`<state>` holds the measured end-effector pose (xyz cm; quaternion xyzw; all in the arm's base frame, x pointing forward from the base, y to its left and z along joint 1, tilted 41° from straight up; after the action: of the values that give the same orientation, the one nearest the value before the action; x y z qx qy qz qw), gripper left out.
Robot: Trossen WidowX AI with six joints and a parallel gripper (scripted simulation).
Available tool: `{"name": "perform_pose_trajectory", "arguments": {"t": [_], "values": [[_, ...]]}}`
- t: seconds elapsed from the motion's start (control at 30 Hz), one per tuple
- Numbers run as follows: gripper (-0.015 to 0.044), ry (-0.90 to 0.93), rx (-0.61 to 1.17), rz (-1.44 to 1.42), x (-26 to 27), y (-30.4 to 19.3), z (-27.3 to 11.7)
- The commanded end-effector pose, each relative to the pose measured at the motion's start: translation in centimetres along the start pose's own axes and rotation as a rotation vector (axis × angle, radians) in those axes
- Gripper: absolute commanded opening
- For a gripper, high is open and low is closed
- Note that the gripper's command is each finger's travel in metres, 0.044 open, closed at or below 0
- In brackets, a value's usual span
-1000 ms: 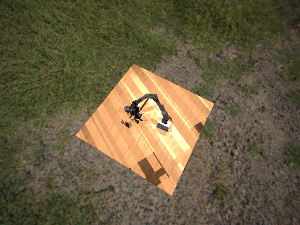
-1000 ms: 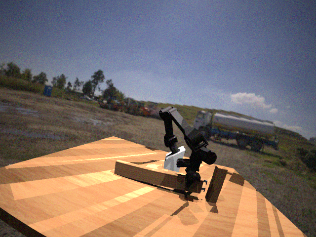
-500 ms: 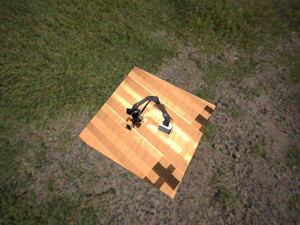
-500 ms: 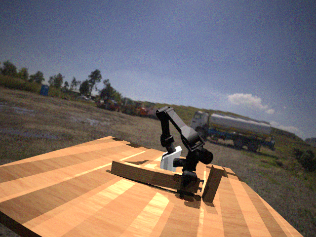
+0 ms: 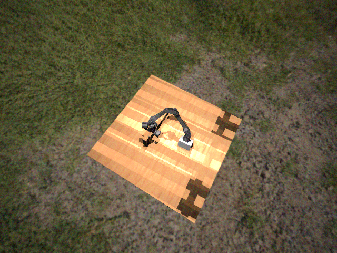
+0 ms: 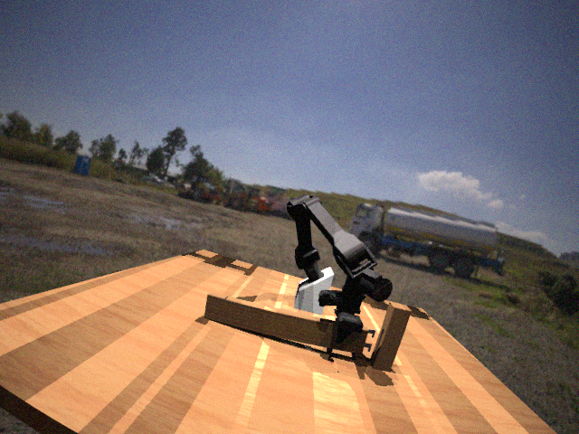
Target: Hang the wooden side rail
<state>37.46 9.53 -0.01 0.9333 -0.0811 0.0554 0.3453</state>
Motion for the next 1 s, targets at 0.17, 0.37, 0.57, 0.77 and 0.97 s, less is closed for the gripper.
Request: {"name": "perform_pose_trajectory", "arguments": {"t": [0.17, 0.37, 0.57, 0.77, 0.97], "values": [[0.0, 0.011, 0.01, -0.004, -0.02, -0.5, -0.54], [0.0, 0.011, 0.01, -0.004, -0.06, -0.57, -0.6], [0.0, 0.011, 0.01, -0.004, -0.13, -0.62, -0.61], [0.0, 0.011, 0.01, -0.004, -0.17, -0.68, -0.55], [0.0, 0.011, 0.01, -0.004, -0.12, -0.76, -0.49]]}}
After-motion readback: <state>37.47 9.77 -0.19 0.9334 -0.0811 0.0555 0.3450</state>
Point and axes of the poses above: the point midway between the two fingers, 35 mm back from their tips, its own z axis out along the fingers, its own x axis across the jaws, y = z × x, the point moved 8 cm from there along -z, back along the fingers, and after that the axes turned 8 degrees about z, right-handed, at the moved point
